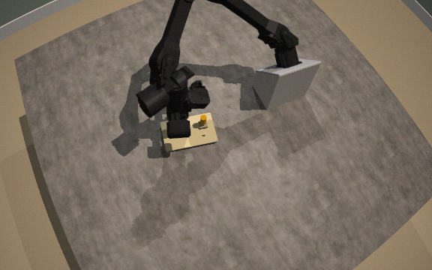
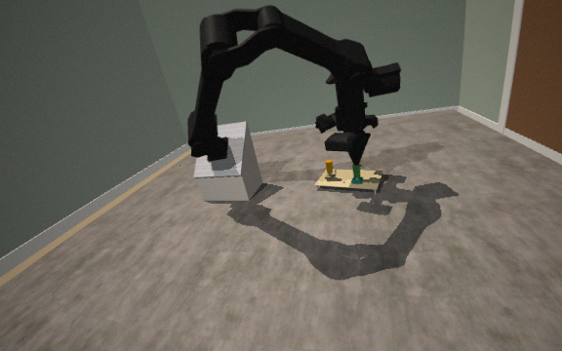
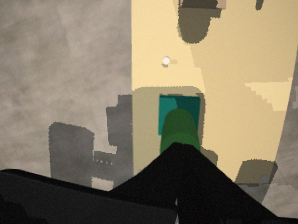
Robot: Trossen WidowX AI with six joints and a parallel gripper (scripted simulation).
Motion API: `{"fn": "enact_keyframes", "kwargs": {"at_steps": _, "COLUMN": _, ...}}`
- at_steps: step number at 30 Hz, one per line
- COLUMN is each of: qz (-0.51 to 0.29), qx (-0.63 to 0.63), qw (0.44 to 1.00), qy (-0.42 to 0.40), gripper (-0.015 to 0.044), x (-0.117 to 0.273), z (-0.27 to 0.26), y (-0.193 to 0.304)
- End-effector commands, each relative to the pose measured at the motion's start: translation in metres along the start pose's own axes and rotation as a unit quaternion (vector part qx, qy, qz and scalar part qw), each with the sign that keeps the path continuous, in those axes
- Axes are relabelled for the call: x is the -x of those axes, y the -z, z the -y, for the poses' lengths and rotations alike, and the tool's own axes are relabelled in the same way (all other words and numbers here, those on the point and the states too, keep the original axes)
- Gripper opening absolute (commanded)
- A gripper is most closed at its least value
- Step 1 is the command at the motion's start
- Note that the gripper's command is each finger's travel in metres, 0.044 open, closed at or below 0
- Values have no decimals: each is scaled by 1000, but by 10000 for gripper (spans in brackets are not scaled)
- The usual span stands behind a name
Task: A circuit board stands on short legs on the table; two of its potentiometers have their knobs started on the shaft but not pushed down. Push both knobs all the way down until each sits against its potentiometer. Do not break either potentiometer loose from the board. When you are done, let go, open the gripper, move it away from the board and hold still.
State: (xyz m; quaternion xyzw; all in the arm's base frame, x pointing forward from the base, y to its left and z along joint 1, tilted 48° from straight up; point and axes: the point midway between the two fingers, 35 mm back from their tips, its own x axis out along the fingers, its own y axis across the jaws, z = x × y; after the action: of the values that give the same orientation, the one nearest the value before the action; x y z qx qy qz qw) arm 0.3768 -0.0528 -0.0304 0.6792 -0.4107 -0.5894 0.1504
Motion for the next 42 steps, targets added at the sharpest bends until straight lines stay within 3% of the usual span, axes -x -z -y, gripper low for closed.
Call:
{"fn": "enact_keyframes", "kwargs": {"at_steps": 1, "qz": 4, "qx": -3, "qw": 1000, "qy": -4, "gripper": 0, "x": -8, "z": -1, "y": 0}}
{"fn": "enact_keyframes", "kwargs": {"at_steps": 28, "qz": 4, "qx": -3, "qw": 1000, "qy": -3, "gripper": 0, "x": 18, "z": -1, "y": 1}}
{"fn": "enact_keyframes", "kwargs": {"at_steps": 37, "qz": 6, "qx": 2, "qw": 1000, "qy": -6, "gripper": 236, "x": 13, "z": -2, "y": -3}}
{"fn": "enact_keyframes", "kwargs": {"at_steps": 42, "qz": 7, "qx": 2, "qw": 1000, "qy": -1, "gripper": 368, "x": 28, "z": -7, "y": -55}}
